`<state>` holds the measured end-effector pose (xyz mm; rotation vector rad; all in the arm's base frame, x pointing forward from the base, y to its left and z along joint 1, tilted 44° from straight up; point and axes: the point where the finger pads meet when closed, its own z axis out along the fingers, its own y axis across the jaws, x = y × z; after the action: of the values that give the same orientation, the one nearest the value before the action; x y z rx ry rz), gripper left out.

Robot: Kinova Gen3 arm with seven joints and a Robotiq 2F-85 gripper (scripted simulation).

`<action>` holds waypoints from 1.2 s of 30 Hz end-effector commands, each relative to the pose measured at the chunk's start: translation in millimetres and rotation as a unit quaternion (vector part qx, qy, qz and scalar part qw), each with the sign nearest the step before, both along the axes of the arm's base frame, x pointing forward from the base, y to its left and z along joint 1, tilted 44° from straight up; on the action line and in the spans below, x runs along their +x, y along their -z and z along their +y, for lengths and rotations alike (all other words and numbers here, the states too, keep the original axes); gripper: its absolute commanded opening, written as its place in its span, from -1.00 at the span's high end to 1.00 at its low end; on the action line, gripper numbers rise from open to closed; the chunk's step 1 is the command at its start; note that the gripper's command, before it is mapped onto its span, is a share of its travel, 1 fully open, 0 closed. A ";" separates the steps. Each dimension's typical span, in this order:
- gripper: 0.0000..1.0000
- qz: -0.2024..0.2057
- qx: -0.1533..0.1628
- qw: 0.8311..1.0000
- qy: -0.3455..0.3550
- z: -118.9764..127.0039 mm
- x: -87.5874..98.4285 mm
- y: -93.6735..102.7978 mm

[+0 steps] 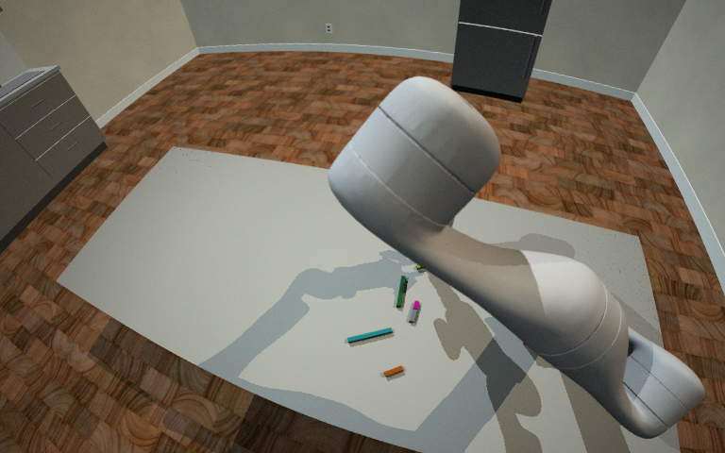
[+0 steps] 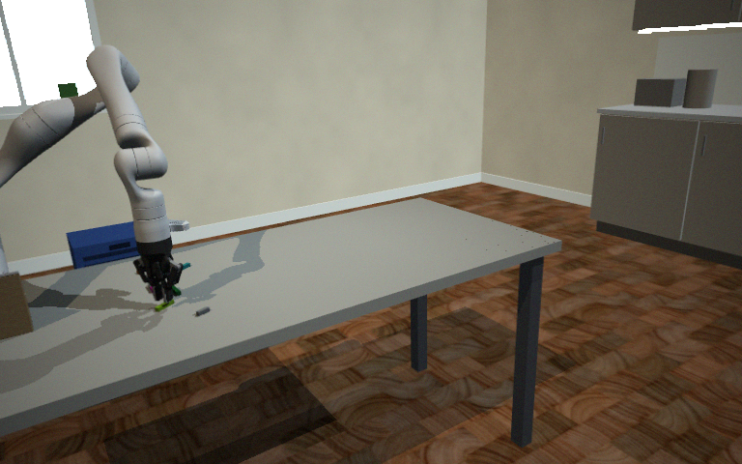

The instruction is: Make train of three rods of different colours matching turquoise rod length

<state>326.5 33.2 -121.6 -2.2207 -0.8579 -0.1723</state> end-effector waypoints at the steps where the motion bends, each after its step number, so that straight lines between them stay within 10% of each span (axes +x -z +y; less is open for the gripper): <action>1: 0.52 -0.001 0.000 1.000 0.001 -0.7 0.5 -0.3; 36: 0.52 -0.001 0.000 1.000 0.001 10.0 -1.5 11.1</action>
<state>325.8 42.7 -131.8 -2.2224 -0.8588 -0.1754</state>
